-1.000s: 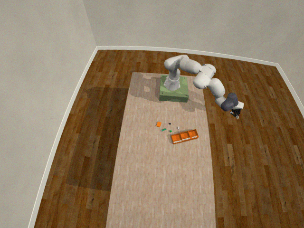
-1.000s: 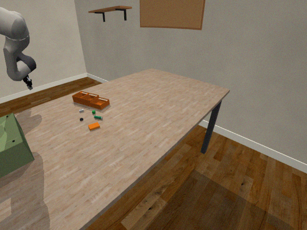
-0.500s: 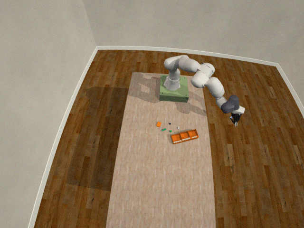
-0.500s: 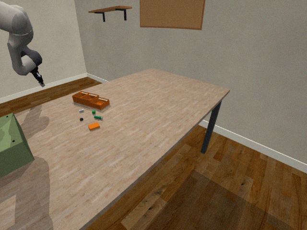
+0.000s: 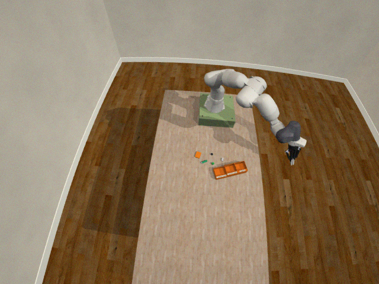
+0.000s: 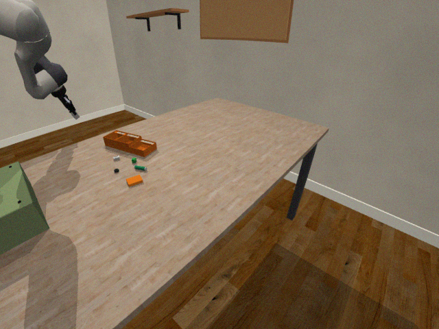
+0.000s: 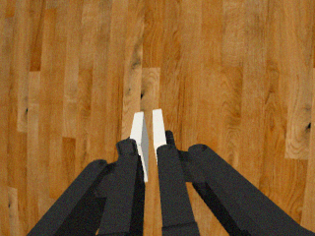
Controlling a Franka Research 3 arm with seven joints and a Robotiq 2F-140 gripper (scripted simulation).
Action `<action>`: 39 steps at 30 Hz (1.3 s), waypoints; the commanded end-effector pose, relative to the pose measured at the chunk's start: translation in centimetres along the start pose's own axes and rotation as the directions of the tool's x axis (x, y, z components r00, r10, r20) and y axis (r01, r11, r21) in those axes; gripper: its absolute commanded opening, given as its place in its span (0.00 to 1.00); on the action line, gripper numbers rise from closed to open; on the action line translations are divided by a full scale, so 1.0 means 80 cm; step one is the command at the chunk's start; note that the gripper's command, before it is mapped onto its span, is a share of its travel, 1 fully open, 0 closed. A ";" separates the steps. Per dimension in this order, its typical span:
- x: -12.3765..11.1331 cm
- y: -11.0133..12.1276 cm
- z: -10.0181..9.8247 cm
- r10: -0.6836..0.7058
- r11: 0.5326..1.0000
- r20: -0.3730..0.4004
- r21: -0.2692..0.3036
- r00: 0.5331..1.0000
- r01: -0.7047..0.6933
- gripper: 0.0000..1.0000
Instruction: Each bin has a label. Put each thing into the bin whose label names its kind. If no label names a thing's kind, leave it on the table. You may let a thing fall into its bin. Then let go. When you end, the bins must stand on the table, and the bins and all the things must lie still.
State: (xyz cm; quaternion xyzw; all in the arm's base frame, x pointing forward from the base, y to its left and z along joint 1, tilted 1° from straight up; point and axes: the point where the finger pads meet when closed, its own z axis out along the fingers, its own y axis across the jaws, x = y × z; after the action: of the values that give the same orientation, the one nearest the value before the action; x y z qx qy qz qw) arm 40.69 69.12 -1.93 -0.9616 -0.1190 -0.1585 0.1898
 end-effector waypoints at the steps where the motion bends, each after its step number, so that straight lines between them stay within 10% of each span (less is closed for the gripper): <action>1: 0.017 0.015 -0.006 0.004 0.998 -0.019 -0.064 1.000 -0.005 0.05; 36: 0.196 0.191 -0.090 0.108 0.957 -0.104 -0.257 0.989 -0.131 0.05; 39: 0.212 0.213 -0.105 0.165 0.919 -0.138 -0.337 0.977 -0.203 0.05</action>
State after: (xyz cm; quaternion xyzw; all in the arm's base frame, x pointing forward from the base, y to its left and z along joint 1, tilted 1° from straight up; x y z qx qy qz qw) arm 58.59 54.61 5.16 -0.9755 -0.0010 -0.2100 0.0653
